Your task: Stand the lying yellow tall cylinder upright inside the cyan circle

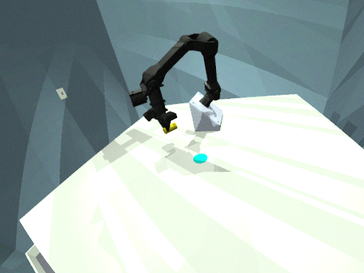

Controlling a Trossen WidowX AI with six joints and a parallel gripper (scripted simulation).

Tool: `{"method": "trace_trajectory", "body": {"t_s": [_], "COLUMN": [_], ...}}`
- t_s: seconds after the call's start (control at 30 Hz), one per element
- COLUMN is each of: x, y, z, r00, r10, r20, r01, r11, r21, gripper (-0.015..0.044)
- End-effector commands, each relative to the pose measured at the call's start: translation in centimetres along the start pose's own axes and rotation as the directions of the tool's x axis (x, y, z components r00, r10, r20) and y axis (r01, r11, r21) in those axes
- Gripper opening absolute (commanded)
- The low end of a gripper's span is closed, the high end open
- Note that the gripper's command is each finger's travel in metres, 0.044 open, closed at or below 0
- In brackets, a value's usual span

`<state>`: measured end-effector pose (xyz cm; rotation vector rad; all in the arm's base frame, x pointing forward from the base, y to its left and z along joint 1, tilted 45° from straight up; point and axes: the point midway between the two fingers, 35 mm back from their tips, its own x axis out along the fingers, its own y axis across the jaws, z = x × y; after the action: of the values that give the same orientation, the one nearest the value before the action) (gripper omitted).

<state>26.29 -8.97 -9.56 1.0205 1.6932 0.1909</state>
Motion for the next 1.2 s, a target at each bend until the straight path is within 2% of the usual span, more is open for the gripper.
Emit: {"method": "trace_trajectory", "body": {"t_s": [0.0,0.37,1.17], "x": [-1.3,-3.1,-4.0], "y": [0.1,0.5,7.3], "z": [0.0,-0.3,-0.2], "r00": [1.0,1.0,1.0], "r10": [-0.006,-0.006,-0.007], "r20": [0.007,0.006,0.016], "r01": [0.006,0.006,0.009], "r11": [1.0,1.0,0.992], "r21": [-0.012,-0.018,-0.126], "gripper": [0.0105,0.0105,0.0105]}}
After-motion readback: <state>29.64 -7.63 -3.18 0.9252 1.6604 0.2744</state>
